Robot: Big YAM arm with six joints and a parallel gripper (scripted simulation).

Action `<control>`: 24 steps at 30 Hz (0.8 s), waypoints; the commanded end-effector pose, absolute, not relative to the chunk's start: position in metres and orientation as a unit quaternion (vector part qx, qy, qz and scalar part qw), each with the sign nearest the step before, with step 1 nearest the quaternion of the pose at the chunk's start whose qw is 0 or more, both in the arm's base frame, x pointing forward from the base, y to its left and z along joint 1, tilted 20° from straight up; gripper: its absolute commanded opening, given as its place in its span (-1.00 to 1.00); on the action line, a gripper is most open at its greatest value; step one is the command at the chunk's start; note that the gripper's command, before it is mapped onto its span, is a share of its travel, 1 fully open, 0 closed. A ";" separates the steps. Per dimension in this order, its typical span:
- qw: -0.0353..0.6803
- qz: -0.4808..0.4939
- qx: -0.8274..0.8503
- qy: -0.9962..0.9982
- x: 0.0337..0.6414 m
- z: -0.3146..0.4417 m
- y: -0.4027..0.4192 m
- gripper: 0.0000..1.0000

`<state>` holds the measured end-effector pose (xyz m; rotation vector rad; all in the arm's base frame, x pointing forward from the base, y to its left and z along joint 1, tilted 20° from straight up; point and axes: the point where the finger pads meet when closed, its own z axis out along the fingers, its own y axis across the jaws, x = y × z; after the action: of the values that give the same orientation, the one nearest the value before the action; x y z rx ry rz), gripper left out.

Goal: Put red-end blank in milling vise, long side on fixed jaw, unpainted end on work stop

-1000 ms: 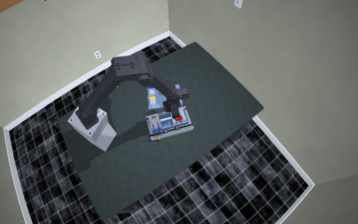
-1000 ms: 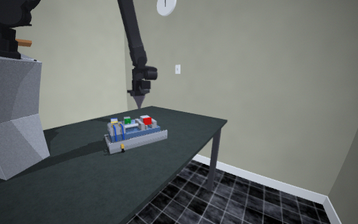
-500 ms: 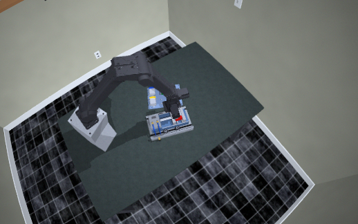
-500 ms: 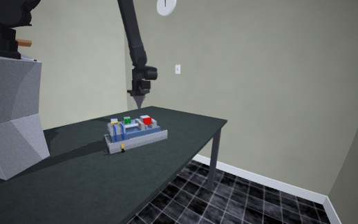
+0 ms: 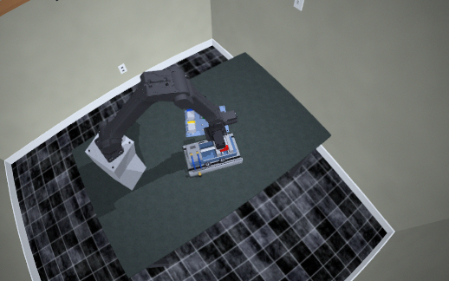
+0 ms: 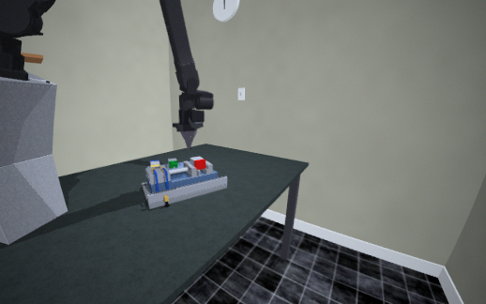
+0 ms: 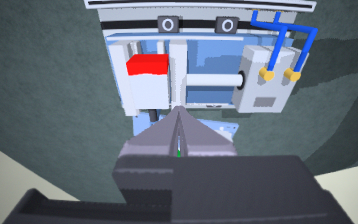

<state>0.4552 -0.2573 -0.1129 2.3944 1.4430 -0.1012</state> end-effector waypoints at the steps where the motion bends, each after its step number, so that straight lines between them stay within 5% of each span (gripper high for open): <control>1: 0.182 -0.031 0.843 0.506 0.466 -0.114 -0.268 -1.00; 24: 0.180 -0.030 0.842 0.508 0.468 -0.139 -0.275 -1.00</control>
<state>0.4572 -0.2655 -0.1371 2.3951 1.4427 -0.1046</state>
